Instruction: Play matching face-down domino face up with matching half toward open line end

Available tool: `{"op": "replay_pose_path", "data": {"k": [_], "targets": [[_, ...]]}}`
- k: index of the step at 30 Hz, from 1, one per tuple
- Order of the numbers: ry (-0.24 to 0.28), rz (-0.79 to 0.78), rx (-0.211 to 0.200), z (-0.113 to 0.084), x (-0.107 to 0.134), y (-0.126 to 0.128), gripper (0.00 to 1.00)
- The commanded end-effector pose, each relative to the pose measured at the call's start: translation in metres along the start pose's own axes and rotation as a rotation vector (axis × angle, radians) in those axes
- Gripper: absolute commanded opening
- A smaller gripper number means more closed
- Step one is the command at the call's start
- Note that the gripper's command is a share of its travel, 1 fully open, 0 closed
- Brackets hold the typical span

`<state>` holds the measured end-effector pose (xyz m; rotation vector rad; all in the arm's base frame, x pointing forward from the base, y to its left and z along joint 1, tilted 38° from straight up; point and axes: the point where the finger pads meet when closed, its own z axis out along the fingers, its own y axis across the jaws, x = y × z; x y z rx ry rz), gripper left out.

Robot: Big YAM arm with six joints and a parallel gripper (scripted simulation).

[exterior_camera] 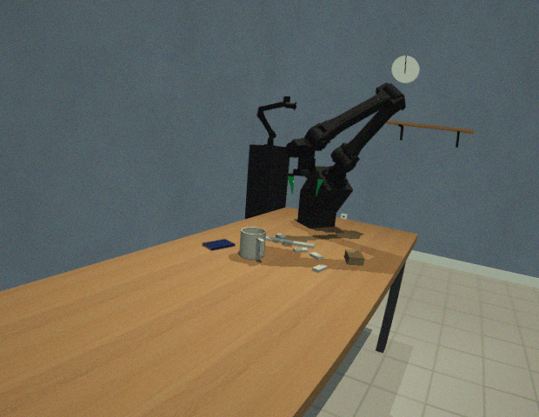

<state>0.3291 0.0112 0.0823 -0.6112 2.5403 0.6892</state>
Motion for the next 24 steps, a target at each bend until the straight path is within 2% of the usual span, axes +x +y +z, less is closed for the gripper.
{"op": "replay_pose_path", "data": {"k": [1,3,10,11,20,24], "targets": [[-0.024,0.014,0.023,0.010,-0.015,-0.011,1.00],[-0.035,0.012,0.033,0.016,-0.021,-0.015,1.00],[-0.035,0.012,0.033,0.016,-0.021,-0.015,1.00],[-0.020,0.040,0.019,0.018,-0.012,-0.010,1.00],[-0.027,0.389,0.031,0.023,-0.015,-0.014,1.00],[-0.027,0.389,0.031,0.023,-0.015,-0.014,1.00]]}}
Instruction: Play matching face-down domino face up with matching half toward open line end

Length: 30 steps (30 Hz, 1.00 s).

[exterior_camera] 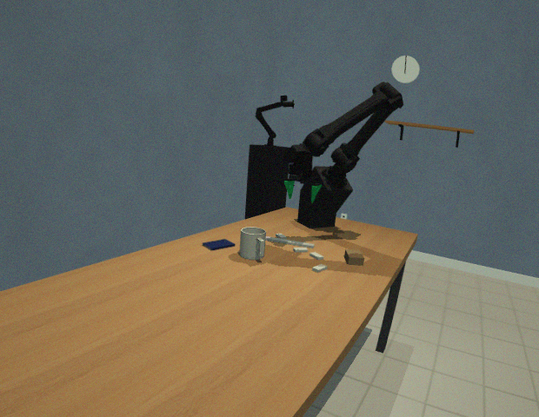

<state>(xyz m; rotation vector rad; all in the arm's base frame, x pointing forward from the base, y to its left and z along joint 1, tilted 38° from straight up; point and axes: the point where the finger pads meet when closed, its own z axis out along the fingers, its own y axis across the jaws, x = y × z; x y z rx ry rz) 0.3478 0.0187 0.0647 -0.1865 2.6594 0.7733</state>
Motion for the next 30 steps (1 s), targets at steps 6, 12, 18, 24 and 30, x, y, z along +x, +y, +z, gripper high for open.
{"op": "replay_pose_path", "data": {"k": [6,12,18,24,30], "targets": [[-0.006,0.041,0.006,0.000,-0.002,-0.001,1.00],[-0.005,0.104,0.011,0.004,-0.002,-0.001,1.00],[-0.004,0.114,0.011,0.004,-0.001,-0.001,1.00],[0.002,0.294,0.008,0.027,-0.013,0.024,0.74],[0.004,0.572,0.007,0.063,-0.036,0.058,0.74]]}}
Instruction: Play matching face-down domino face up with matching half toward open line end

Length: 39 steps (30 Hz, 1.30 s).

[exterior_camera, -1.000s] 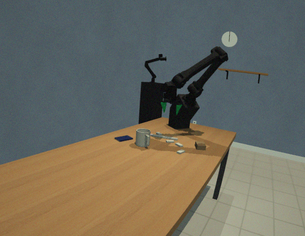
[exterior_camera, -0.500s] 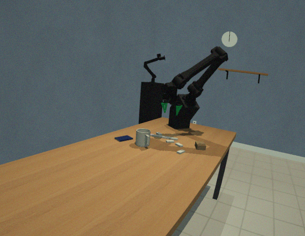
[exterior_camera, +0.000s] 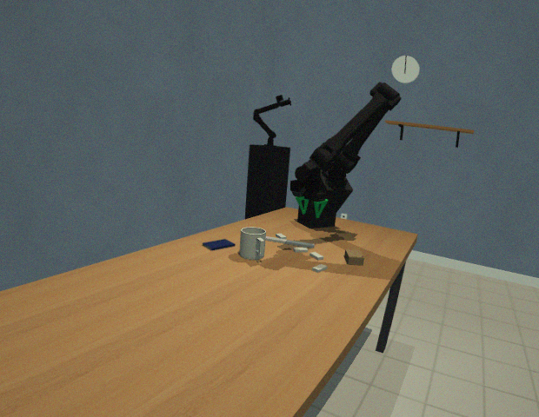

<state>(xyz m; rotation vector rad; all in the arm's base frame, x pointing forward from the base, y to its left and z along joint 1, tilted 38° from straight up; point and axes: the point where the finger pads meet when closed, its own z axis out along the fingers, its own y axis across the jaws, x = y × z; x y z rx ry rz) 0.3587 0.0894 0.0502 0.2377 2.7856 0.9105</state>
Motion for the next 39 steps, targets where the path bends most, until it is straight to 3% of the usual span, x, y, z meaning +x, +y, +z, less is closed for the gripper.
{"op": "replay_pose_path", "data": {"k": [1,7,8,17,24,25,34,39], "targets": [[-0.072,0.252,0.009,0.009,-0.026,0.017,0.74],[-0.072,0.252,0.009,0.009,-0.026,0.017,0.74],[-0.027,0.148,0.009,0.018,-0.014,0.021,0.74],[-0.096,0.315,0.006,0.059,-0.046,0.076,0.74],[-0.096,0.315,0.006,0.059,-0.046,0.076,0.74],[-0.072,0.256,0.009,0.065,-0.037,0.077,0.74],[-0.091,0.305,-0.002,0.098,-0.048,0.075,0.74],[-0.091,0.305,-0.002,0.098,-0.048,0.075,0.74]]}}
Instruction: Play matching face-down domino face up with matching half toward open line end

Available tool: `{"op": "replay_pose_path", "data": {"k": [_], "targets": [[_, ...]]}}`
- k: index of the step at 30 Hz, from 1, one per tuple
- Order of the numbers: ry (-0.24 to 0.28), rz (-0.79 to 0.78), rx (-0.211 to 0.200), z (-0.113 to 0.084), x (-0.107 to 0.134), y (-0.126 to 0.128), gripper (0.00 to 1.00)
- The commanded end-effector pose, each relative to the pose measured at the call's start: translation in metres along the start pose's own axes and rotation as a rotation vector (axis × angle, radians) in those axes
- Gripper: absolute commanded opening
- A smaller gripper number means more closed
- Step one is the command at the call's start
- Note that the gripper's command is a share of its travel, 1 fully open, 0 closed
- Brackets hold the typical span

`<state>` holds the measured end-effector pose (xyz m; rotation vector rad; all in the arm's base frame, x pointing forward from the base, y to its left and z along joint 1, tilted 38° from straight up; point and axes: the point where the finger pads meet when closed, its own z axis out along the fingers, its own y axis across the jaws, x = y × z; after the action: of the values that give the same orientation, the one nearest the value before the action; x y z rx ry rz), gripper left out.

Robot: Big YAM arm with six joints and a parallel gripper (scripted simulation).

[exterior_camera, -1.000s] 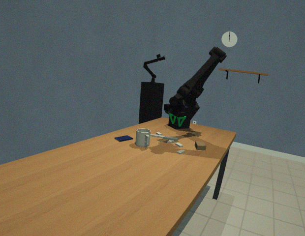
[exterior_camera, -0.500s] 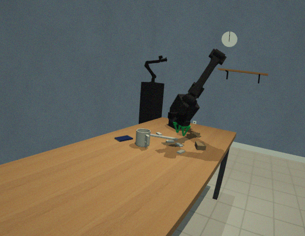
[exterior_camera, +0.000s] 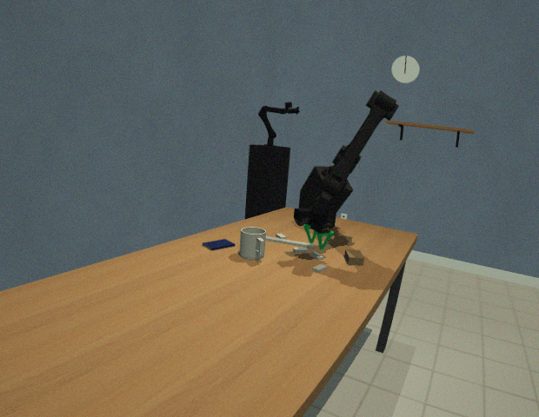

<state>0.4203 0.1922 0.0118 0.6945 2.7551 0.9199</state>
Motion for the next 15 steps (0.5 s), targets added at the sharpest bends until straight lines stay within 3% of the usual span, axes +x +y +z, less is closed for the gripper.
{"op": "replay_pose_path", "data": {"k": [1,3,15], "targets": [[-0.032,0.002,-0.029,-0.004,-0.012,0.015,0.74],[-0.008,-0.005,-0.008,0.000,-0.003,0.004,0.74],[-0.033,-0.040,-0.041,0.016,-0.012,0.021,0.74]]}}
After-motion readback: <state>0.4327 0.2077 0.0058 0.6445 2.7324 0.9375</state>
